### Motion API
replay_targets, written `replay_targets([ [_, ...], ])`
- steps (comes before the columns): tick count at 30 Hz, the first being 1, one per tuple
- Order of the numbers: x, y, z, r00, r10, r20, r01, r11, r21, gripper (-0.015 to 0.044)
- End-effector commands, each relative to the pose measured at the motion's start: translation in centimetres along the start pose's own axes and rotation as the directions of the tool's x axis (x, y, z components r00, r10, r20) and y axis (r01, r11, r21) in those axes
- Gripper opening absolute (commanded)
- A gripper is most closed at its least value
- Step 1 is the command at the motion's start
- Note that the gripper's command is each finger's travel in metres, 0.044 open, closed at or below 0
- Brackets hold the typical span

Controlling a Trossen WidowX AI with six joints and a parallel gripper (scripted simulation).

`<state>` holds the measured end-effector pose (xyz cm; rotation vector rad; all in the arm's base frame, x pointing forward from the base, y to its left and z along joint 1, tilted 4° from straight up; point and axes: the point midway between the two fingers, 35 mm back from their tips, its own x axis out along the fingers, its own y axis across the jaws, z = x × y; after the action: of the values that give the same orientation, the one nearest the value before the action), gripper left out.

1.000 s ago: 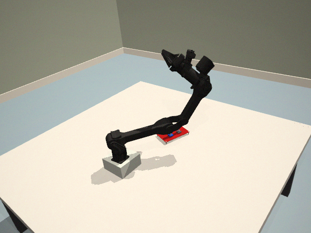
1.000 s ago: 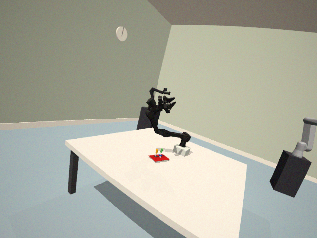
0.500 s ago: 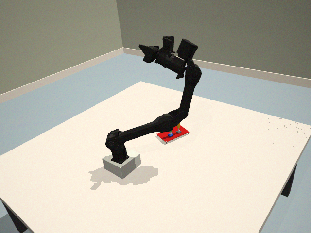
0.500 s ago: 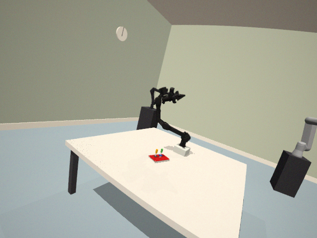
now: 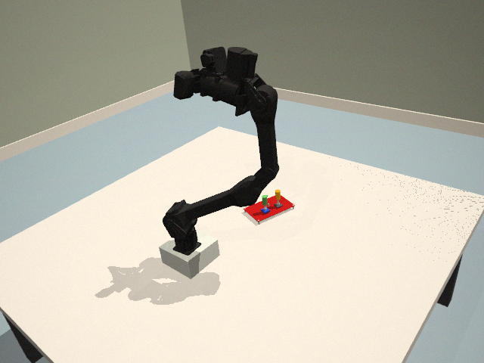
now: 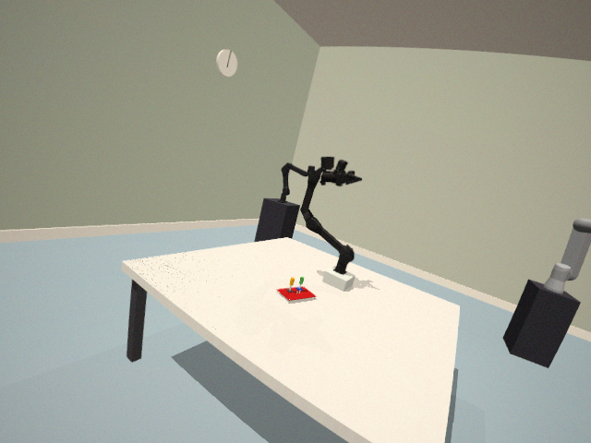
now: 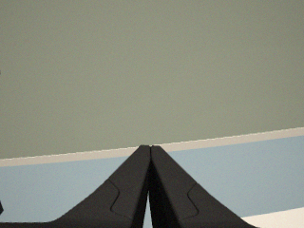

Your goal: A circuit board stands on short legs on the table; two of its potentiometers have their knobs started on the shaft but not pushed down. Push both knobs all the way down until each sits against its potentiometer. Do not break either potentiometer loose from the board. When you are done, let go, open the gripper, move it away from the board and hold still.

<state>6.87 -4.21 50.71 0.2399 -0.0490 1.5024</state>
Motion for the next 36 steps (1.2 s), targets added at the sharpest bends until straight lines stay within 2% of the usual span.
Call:
replay_targets([
  [1, 3.2, 1.8, -0.9, 0.993, -0.084, -0.087, 0.081, 0.996, -0.039, 0.0],
  [9, 8.3, 2.8, -2.8, 0.943, -0.259, -0.208, 0.239, 0.964, -0.114, 0.0],
  [16, 12.6, 1.5, -4.9, 0.856, -0.413, -0.309, 0.38, 0.91, -0.164, 0.0],
  [27, 17.4, -4.1, -9.1, 0.646, -0.608, -0.461, 0.585, 0.783, -0.213, 0.0],
  [36, 18.4, -10.3, -13.1, 0.446, -0.685, -0.576, 0.718, 0.658, -0.226, 0.0],
])
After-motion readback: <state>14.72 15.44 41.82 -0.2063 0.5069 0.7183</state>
